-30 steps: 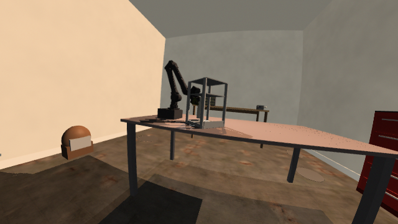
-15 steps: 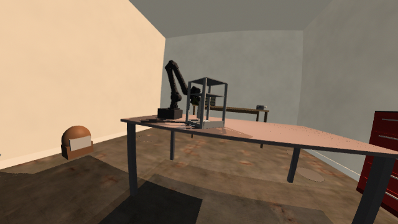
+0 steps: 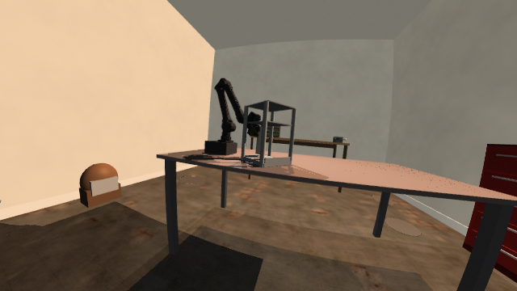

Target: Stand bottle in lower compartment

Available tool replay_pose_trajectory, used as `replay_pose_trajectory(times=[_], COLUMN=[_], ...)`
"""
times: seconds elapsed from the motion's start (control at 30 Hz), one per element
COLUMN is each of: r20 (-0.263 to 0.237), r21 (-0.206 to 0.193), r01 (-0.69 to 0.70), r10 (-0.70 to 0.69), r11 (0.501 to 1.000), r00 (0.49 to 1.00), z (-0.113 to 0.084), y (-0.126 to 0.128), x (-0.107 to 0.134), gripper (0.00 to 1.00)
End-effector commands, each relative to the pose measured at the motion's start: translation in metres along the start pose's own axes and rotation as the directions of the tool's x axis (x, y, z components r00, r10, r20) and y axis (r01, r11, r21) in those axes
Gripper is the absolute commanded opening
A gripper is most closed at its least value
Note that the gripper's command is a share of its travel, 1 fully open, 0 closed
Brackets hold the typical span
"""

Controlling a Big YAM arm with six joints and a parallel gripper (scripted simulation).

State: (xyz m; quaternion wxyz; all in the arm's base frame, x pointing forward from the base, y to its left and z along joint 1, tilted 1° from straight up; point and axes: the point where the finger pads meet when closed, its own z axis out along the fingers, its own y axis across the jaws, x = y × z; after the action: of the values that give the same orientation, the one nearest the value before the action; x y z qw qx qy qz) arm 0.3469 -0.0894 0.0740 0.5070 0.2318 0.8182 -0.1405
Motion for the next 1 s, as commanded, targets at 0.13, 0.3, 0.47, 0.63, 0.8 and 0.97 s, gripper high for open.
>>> replay_pose_trajectory(times=[0.13,0.3,0.47,0.63,0.8,0.97], r20=[0.068,0.068,0.067,0.063,0.062,0.066], r21=[-0.013,-0.013,-0.012,-0.011,-0.011,-0.012], r01=[-0.031,-0.032,-0.032,-0.03,-0.029,-0.031], r10=[0.032,0.032,0.032,0.03,0.03,0.032], r11=[0.999,0.999,0.999,1.0,1.0,0.999], r00=[0.997,0.997,0.997,0.998,0.998,0.997], z=[0.01,0.01,0.013,0.014,0.014,0.012], y=[0.01,0.01,0.01,0.01,0.009,0.008], x=[-0.033,-0.033,-0.029,-0.023,-0.022,-0.022], gripper=[0.34,0.34,0.34,0.34,0.34,0.34])
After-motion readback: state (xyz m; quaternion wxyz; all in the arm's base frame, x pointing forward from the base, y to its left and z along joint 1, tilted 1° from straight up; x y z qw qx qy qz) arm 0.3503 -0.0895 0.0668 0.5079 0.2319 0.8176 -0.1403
